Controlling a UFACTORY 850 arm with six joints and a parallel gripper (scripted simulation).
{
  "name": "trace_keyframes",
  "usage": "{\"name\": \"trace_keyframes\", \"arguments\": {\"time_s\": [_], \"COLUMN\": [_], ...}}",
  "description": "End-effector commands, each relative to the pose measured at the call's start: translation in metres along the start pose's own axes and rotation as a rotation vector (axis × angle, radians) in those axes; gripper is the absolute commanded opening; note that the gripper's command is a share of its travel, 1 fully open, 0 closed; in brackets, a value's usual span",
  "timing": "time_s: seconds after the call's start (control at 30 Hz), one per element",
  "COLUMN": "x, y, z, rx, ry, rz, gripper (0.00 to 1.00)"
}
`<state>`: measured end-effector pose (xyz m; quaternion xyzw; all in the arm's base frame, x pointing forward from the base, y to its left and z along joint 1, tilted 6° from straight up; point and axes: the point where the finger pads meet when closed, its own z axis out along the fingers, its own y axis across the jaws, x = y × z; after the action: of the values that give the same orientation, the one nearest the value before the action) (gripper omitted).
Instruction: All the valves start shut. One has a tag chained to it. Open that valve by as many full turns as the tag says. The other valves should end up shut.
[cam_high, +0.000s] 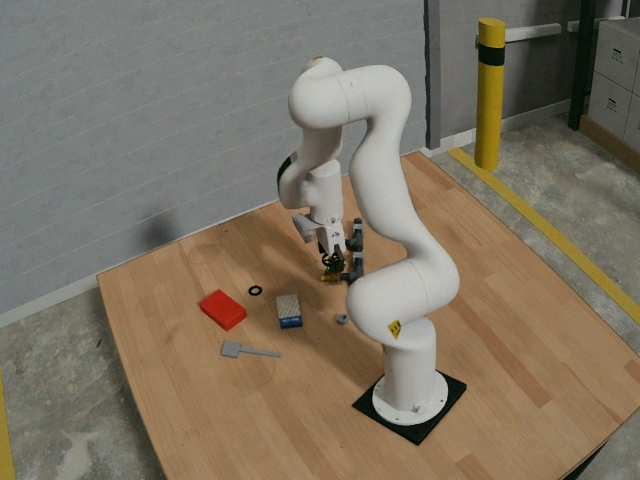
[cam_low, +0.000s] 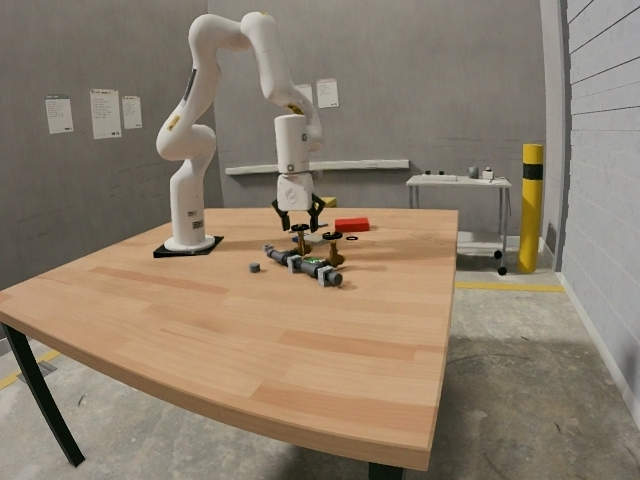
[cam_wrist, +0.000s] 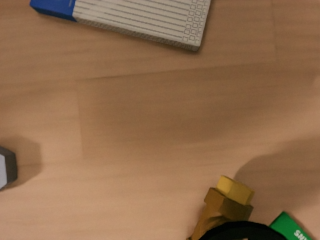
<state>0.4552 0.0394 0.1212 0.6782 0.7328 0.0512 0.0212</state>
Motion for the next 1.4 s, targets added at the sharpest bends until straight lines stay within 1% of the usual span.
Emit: {"name": "trace_keyframes", "arguments": {"time_s": [0.0, 0.6, 0.87, 1.0, 1.1, 1.37], "x": [0.0000, 0.0000, 0.0000, 0.0000, 0.0000, 0.0000], "y": [0.0008, 0.0008, 0.0008, 0.0009, 0.0009, 0.0009], "z": [-0.0005, -0.0005, -0.0005, -0.0005, -0.0005, -0.0005], "rx": [-0.002, -0.002, -0.002, -0.002, -0.002, -0.002], "ry": [0.001, 0.001, 0.001, 0.001, 0.002, 0.004], "rz": [0.000, 0.001, 0.044, 0.134, 0.241, 0.671], "gripper": [1.00, 1.00, 1.00, 1.00, 1.00, 1.00]}}
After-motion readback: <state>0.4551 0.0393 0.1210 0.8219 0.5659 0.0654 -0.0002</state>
